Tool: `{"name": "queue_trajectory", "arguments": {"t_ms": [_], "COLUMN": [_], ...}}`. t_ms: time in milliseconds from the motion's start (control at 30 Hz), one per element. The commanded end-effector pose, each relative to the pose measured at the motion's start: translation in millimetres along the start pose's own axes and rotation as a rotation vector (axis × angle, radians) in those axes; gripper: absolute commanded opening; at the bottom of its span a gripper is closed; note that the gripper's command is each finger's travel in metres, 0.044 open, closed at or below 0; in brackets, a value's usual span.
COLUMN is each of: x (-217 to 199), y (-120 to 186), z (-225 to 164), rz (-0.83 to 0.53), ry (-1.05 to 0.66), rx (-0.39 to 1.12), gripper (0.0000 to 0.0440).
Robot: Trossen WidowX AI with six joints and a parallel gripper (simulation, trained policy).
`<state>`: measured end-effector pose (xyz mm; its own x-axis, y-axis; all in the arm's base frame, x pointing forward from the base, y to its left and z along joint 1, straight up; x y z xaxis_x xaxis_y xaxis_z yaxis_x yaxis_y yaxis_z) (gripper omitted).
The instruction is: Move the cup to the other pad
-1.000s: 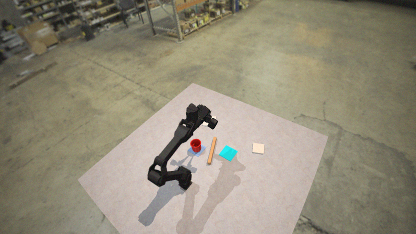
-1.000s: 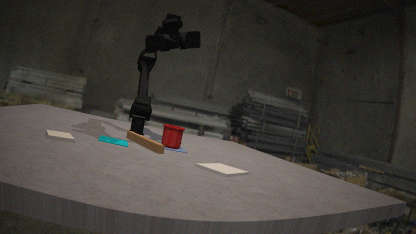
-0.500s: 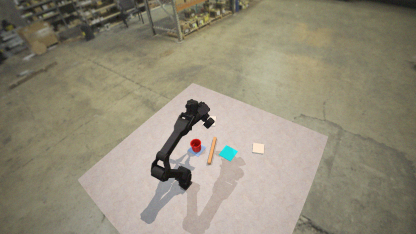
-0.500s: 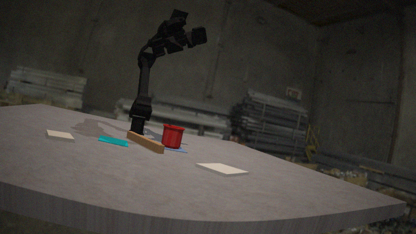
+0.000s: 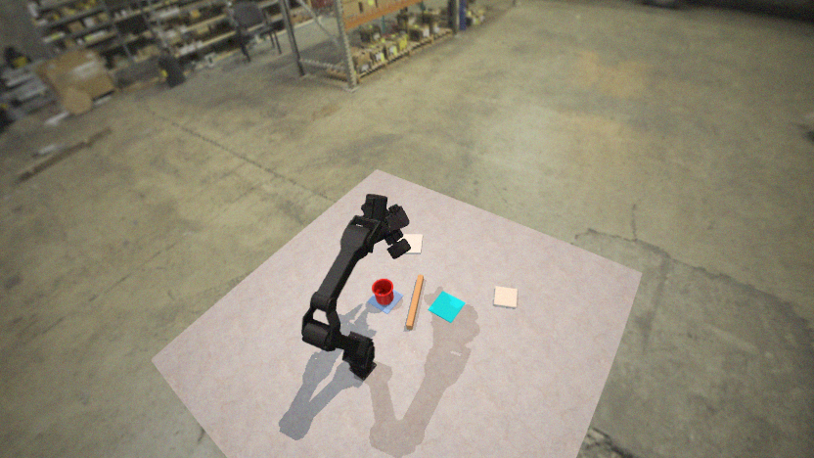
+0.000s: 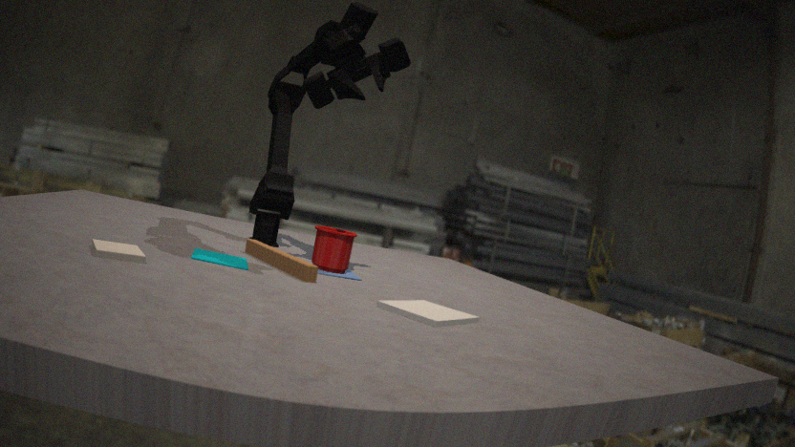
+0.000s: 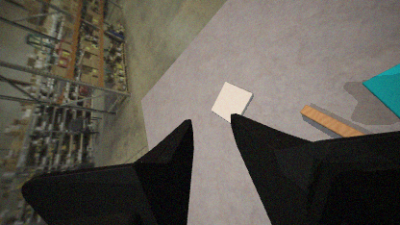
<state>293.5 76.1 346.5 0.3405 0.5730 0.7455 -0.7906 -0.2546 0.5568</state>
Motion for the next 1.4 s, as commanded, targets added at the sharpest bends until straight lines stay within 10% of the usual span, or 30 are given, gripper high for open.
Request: {"name": "queue_trajectory", "arguments": {"t_ms": [0, 1367], "x": [3.0, -49.2], "y": [-1.1, -33.9], "z": [-5.0, -55.9], "rz": [-0.028, -0.638], "ry": [-0.053, -0.375], "rx": [0.037, 0.232], "gripper": [0.0138, 0.0129]}}
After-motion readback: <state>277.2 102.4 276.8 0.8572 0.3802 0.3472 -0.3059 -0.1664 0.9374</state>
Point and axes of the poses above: the point midway between the two fingers, 35 mm back from their tips, its own y axis back along the fingers, its own x axis across the jaws, z = x × y, the point moved 3 cm from there along y, back along the fingers, and after that the axes turned 15 degrees about -y, right-handed, at the moved point
